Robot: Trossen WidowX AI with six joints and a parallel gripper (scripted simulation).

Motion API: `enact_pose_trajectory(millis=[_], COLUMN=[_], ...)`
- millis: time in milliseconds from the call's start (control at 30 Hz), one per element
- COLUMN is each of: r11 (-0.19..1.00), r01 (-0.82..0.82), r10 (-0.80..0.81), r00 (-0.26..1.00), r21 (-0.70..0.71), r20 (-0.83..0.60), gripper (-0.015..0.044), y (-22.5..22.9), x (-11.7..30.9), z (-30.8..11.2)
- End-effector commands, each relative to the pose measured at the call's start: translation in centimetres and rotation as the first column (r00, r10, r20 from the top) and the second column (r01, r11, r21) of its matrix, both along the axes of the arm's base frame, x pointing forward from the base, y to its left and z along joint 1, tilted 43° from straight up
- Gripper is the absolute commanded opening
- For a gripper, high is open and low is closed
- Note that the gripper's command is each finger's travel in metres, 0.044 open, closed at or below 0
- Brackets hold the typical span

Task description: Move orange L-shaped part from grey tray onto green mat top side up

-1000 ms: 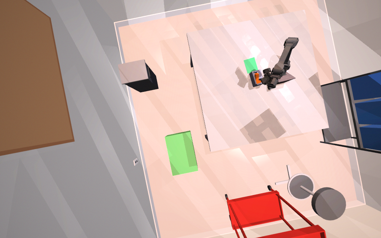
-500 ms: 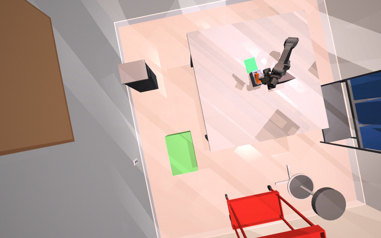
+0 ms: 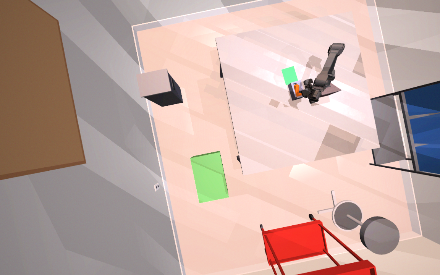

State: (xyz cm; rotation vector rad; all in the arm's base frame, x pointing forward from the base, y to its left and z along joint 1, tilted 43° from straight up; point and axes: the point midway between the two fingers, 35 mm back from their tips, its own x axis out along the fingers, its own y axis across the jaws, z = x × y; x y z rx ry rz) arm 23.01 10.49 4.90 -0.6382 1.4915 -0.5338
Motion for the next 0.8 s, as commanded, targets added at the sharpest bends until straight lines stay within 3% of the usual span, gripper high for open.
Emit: enact_pose_trajectory(millis=[0, 167, 433, 767], r11=[1.000, 1.000, 1.000, 1.000], r01=[0.000, 0.000, 0.004, 0.004], r10=[0.000, 0.000, -0.004, -0.004], r00=[1.000, 1.000, 1.000, 1.000], r21=[0.000, 0.000, 0.005, 0.005], r20=[-0.001, 0.000, 0.007, 0.007], gripper=[0.0180, 0.0180, 0.0180, 0.0180], y=[0.0, -0.1, -4.7, -4.8], x=[0.0, 0.0, 0.3, 0.3], z=[0.0, -0.2, -5.1, -5.2])
